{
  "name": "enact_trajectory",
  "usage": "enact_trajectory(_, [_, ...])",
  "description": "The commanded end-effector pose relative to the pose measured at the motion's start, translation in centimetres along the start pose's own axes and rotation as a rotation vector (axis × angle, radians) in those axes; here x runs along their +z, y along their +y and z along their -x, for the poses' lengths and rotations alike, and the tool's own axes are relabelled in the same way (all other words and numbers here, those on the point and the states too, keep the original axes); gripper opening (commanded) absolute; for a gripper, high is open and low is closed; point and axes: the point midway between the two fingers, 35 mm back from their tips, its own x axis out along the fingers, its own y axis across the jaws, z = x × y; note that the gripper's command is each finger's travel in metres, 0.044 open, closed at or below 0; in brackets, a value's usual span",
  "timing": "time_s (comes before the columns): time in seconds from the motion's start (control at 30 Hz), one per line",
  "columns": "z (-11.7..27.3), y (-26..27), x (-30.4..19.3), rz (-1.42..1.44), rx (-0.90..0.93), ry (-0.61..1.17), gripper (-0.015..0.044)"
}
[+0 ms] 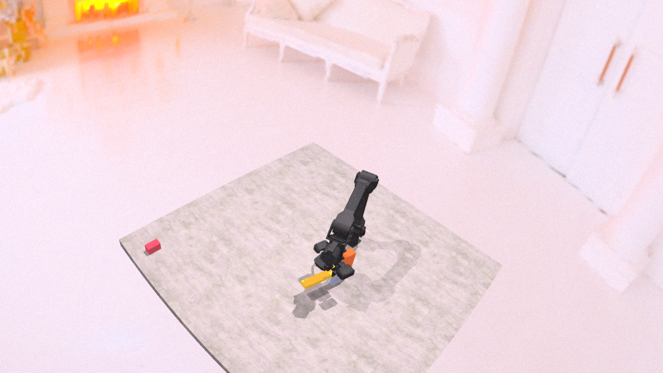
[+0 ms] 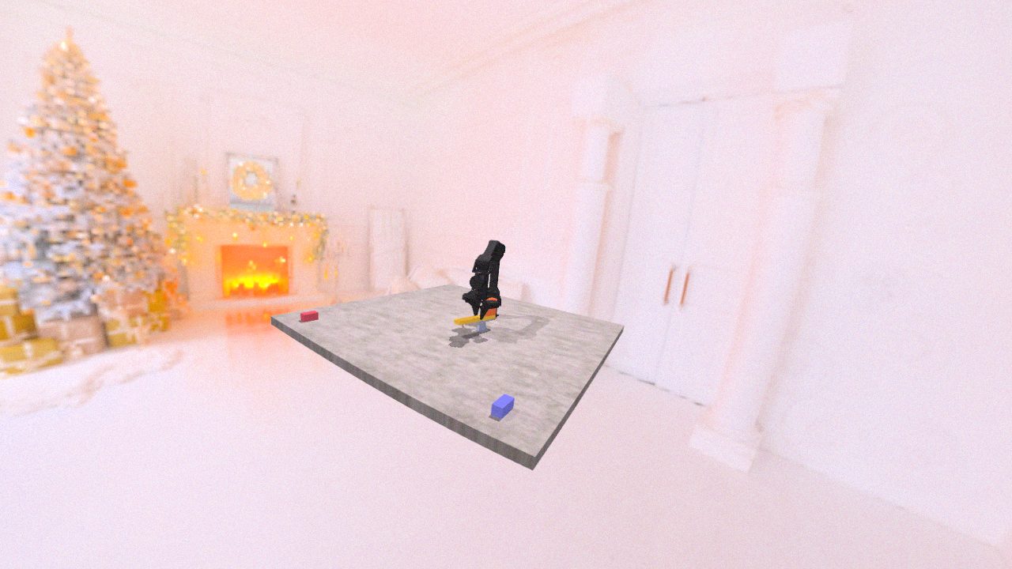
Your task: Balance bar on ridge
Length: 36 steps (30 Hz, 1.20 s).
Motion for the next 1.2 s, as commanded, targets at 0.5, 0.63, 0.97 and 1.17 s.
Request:
enact_trajectory(0.5, [-0.05,-0.01,0.03,-0.001,-0.003,0.004,0.0000])
enact_trajectory(0.63, [0.04,0.01,0.05,-0.001,0.000,0.000,0.0000])
enact_trajectory(0.97, [0.04,0.01,0.05,-0.001,0.000,0.000,0.0000])
enact_trajectory(1.17, [0.04,0.01,0.05,-0.001,0.000,0.000,0.0000])
